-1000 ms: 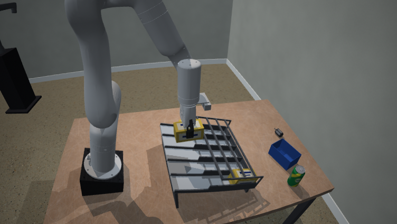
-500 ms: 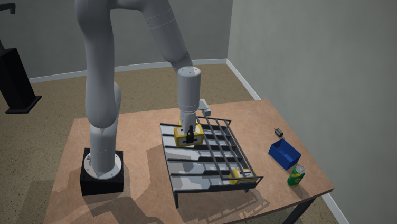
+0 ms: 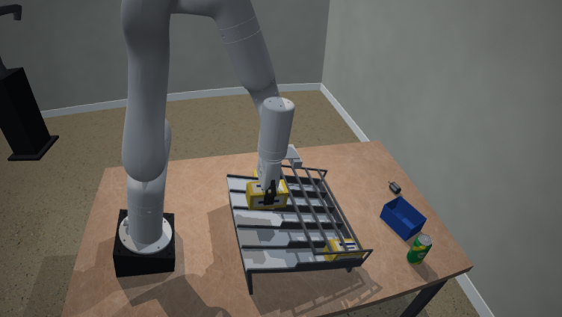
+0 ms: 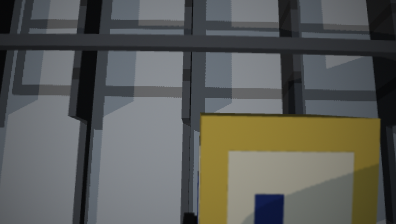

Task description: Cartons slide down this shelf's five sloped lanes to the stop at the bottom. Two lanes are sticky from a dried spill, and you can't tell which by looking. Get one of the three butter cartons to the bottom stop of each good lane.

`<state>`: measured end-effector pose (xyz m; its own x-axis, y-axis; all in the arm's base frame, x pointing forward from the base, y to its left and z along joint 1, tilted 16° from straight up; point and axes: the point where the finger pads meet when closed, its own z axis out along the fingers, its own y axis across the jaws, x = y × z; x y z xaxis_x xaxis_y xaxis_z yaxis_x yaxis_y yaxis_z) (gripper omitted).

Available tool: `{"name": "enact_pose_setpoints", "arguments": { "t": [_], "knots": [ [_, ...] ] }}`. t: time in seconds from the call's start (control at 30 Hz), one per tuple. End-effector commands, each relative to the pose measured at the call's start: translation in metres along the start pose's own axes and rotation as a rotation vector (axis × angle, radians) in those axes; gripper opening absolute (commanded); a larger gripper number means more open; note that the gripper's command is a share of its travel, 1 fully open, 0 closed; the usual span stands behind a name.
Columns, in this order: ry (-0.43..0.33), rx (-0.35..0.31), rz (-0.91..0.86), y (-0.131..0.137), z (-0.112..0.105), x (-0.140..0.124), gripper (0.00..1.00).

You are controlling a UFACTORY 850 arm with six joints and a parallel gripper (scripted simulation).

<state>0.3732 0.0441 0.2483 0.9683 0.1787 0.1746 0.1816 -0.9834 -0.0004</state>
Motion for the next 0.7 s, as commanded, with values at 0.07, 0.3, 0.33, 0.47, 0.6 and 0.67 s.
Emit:
{"name": "enact_pose_setpoints", "arguments": {
  "t": [0.07, 0.3, 0.33, 0.47, 0.6, 0.67],
  "knots": [
    [-0.002, -0.001, 0.001, -0.0001, -0.0005, 0.0007, 0.0],
    [-0.101, -0.001, 0.002, -0.0004, -0.0001, 0.0004, 0.0],
    [-0.101, -0.001, 0.002, -0.0004, -0.0001, 0.0004, 0.0],
    [-0.101, -0.001, 0.002, -0.0004, -0.0001, 0.0004, 0.0],
    [-0.101, -0.001, 0.002, -0.0004, -0.0001, 0.0004, 0.0],
    [-0.101, -0.001, 0.002, -0.0004, -0.0001, 0.0004, 0.0]
  ]
}}
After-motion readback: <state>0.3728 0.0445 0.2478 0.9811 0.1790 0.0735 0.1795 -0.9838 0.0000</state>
